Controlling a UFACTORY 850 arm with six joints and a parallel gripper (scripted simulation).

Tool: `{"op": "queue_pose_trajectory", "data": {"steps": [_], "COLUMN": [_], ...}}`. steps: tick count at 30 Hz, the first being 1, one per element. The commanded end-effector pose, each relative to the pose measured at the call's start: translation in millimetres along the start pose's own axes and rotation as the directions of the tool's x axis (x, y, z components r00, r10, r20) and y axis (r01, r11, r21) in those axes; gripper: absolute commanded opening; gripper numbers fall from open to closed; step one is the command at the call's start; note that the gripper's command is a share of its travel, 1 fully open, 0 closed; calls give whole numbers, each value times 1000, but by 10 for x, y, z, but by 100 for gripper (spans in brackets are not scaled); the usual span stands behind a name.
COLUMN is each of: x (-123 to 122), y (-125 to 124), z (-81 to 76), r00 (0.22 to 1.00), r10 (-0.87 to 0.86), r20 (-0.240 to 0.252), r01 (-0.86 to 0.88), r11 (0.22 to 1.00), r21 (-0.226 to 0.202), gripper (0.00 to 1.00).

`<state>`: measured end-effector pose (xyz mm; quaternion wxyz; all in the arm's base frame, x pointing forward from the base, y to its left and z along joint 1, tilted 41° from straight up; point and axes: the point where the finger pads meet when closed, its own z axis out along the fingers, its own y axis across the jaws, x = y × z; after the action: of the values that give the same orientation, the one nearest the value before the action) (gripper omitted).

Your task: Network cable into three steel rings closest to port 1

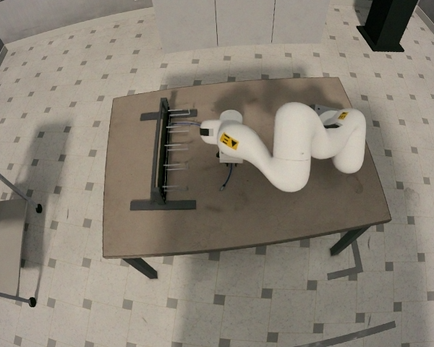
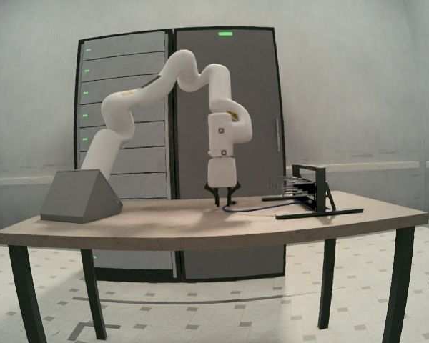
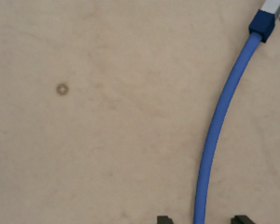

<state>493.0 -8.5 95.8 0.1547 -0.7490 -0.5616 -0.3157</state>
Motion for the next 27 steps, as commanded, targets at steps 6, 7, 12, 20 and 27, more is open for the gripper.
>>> {"op": "queue_pose_trajectory", "data": {"steps": [6, 7, 12, 20, 27], "x": [0, 0, 0, 0, 0], "y": [6, 6, 6, 6, 6], "z": [26, 29, 37, 55, 61], "r00": [1000, 1000, 1000, 1000, 1000], "r10": [0, 0, 0, 0, 0], "r20": [0, 0, 0, 0, 0], "r01": [0, 0, 0, 0, 0], "r11": [1000, 1000, 1000, 1000, 1000], "r21": [-1, -1, -1, -1, -1], "gripper": [35, 35, 35, 35, 35]}}
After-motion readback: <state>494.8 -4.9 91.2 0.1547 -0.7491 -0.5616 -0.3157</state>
